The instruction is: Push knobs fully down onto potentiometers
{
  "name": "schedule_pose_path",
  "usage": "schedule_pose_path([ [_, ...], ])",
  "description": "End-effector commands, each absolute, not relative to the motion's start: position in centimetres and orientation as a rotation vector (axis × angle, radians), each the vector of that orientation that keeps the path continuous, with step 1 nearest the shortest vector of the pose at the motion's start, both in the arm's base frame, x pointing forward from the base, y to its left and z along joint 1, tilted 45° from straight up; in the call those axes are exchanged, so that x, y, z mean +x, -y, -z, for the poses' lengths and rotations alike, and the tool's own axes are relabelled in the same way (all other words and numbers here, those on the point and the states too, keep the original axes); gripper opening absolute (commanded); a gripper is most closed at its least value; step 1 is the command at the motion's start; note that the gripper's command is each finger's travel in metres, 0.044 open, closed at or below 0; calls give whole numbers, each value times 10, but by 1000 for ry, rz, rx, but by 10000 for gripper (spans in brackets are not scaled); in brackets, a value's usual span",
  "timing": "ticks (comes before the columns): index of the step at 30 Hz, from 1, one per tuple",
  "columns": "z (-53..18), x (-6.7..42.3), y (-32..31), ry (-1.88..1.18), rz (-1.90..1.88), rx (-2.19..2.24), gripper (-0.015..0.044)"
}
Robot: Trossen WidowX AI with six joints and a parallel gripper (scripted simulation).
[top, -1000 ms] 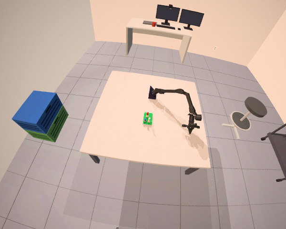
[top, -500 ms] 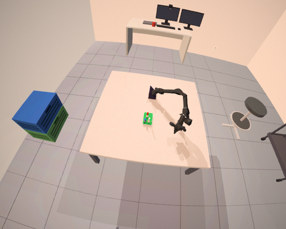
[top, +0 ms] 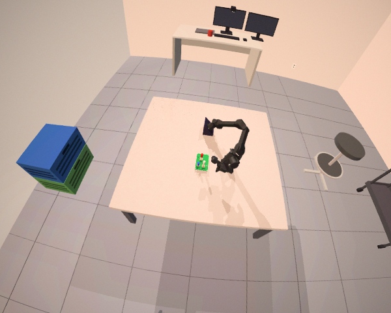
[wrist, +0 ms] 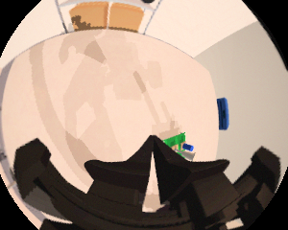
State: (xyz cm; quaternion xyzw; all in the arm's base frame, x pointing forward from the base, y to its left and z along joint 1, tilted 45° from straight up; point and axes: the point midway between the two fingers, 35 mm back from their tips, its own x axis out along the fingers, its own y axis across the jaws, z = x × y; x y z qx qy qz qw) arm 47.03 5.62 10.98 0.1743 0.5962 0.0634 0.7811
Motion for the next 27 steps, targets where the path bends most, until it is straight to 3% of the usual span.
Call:
schedule_pose_path([
  [1, -87, 450, -15, -1396, -157, 410, 0],
  [20, -56, 352, 85, -1582, -418, 758, 0],
  [27, -57, 349, 88, -1579, -431, 777, 0],
])
